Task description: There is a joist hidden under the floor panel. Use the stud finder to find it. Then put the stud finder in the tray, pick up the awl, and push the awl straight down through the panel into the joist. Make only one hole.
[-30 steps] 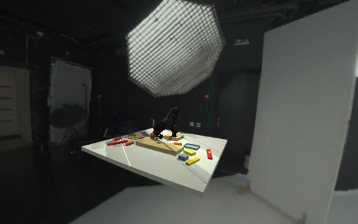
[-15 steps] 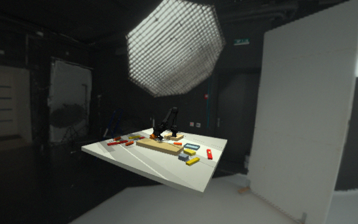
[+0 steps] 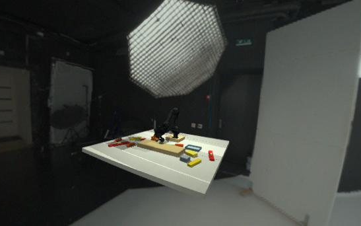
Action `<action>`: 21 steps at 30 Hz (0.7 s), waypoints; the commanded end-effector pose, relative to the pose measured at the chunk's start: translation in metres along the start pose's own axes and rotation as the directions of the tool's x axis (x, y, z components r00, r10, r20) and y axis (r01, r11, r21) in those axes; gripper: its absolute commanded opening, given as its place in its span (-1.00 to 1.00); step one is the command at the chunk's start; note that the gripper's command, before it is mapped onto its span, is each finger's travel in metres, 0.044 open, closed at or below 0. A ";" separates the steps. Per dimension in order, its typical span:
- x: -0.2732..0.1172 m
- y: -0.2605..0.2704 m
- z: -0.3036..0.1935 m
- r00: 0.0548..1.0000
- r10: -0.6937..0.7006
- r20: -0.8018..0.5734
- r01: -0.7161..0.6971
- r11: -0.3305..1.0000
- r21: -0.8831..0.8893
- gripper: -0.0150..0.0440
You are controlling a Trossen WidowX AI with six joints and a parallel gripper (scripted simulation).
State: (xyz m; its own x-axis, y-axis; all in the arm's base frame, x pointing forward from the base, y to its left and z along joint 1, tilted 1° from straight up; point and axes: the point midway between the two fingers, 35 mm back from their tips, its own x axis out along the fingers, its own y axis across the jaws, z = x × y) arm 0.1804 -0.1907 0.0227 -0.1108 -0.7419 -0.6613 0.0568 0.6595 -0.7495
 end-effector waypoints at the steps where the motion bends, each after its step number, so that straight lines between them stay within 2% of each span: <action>1: 0.000 -0.001 0.000 1.000 -0.002 0.000 0.002 1.000 0.001 0.22; 10: 0.000 -0.001 0.000 1.000 -0.002 0.000 0.002 1.000 0.001 1.00; 21: -0.012 0.000 0.001 1.000 0.001 0.000 -0.001 1.000 0.001 1.00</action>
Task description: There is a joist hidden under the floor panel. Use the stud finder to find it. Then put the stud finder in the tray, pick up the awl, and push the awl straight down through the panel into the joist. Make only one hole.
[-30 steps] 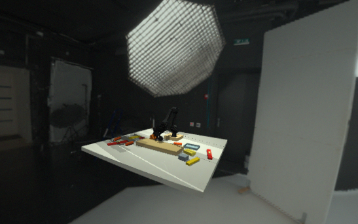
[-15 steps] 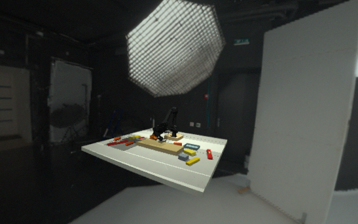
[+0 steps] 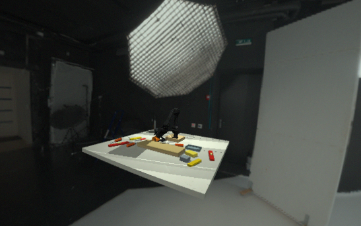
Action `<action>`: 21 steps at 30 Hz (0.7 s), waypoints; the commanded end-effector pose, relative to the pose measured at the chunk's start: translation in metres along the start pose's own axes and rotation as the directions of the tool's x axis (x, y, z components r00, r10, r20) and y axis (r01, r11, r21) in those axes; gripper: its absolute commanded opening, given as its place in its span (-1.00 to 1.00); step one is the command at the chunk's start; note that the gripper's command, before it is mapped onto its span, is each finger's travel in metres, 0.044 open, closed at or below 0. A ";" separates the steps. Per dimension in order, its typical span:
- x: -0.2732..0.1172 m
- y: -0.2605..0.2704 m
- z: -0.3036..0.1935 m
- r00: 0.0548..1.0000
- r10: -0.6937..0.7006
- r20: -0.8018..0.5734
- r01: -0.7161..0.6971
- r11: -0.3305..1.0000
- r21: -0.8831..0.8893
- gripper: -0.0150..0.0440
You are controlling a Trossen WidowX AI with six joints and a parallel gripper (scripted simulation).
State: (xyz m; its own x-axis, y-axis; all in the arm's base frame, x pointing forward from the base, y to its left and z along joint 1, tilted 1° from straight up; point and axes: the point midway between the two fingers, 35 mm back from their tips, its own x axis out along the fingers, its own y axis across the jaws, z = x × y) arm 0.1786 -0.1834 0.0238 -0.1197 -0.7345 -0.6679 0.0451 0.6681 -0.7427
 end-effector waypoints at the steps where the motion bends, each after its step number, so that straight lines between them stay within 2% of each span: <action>1: -0.007 -0.004 0.003 1.000 -0.008 0.010 0.008 1.000 0.014 1.00; 17: -0.026 -0.004 0.003 1.000 -0.006 0.009 0.006 1.000 0.013 1.00; 21: -0.052 -0.012 0.005 1.000 0.003 0.008 -0.003 1.000 0.009 1.00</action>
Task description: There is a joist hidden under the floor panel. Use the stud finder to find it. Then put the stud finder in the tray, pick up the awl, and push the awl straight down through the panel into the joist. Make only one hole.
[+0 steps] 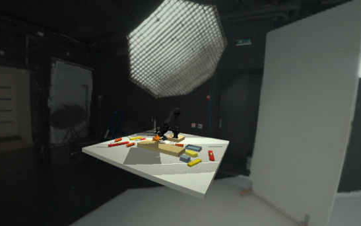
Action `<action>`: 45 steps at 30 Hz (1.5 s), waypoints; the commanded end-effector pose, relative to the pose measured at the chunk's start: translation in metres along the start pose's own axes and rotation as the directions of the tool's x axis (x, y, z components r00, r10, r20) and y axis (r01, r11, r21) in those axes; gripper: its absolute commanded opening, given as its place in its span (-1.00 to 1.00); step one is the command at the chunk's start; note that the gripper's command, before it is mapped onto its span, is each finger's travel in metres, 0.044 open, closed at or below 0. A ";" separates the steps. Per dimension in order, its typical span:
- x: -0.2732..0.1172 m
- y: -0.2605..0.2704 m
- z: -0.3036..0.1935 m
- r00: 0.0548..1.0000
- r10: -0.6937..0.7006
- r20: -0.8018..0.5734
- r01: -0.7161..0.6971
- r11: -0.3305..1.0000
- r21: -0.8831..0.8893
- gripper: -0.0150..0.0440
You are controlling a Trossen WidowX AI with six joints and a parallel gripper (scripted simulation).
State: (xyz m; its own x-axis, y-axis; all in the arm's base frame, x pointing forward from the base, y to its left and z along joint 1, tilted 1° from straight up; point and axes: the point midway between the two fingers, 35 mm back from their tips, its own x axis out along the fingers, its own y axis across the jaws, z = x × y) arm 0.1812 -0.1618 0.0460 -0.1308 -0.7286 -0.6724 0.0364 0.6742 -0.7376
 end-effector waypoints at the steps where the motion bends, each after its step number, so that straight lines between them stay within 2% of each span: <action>1: -0.032 -0.014 0.006 1.000 -0.001 0.019 0.001 1.000 0.016 1.00; 5: -0.083 -0.034 -0.005 1.000 0.001 0.012 -0.001 1.000 0.008 1.00; 7: -0.092 -0.038 -0.009 1.000 -0.001 0.011 0.001 1.000 0.007 1.00; 11: -0.092 -0.038 -0.009 1.000 -0.001 0.011 0.001 1.000 0.007 1.00; 12: -0.064 -0.024 -0.003 1.000 0.000 -0.004 0.000 1.000 -0.012 1.00; 33: -0.063 -0.024 -0.003 1.000 0.006 -0.008 -0.006 1.000 -0.024 1.00; 38: -0.046 -0.023 -0.003 0.981 0.167 -0.096 -0.189 0.928 -0.320 1.00; 42: -0.031 -0.023 -0.003 0.937 0.318 -0.144 -0.343 0.762 -0.549 1.00; 45: -0.021 -0.025 -0.002 0.890 0.427 -0.157 -0.408 0.597 -0.691 1.00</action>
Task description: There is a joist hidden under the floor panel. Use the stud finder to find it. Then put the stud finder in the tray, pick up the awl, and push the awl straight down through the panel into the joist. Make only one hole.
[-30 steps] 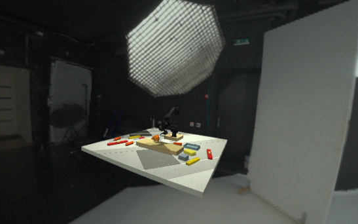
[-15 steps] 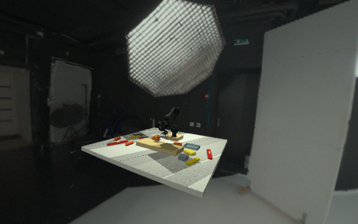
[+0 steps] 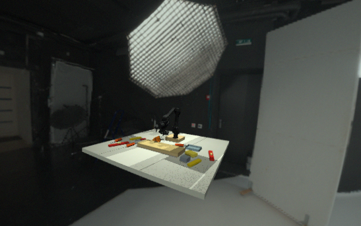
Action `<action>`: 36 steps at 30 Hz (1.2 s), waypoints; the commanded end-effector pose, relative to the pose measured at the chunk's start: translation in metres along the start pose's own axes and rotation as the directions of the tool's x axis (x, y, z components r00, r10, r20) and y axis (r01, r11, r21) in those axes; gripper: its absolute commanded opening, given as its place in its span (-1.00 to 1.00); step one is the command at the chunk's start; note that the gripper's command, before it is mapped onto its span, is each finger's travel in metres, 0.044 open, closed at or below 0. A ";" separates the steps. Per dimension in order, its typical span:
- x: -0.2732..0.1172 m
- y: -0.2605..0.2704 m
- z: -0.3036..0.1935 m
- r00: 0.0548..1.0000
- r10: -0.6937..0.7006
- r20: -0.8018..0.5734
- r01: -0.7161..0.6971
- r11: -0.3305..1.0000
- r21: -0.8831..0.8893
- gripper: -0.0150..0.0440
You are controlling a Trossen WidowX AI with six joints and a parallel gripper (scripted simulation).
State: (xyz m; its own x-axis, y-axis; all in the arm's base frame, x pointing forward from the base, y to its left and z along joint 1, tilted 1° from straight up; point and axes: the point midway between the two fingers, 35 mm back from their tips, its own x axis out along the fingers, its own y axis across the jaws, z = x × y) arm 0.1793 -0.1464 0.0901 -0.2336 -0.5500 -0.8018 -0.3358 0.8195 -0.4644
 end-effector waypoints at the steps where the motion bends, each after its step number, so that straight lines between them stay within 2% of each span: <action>1: 0.022 -0.011 0.004 0.963 0.261 0.065 -0.206 0.871 -0.446 1.00; 6: 0.037 -0.023 0.003 0.897 0.411 0.163 -0.187 0.687 -0.702 1.00; 12: 0.049 -0.034 0.002 0.833 0.489 0.259 -0.081 0.570 -0.818 1.00; 22: 0.063 -0.052 -0.004 0.744 0.539 0.394 0.216 0.364 -0.906 1.00; 36: 0.064 -0.052 -0.004 0.742 0.540 0.397 0.224 0.358 -0.906 1.00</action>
State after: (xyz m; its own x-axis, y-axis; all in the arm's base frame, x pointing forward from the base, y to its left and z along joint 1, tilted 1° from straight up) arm 0.1760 -0.2186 0.0645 -0.0266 0.0727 -0.9970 -0.9952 0.0924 0.0332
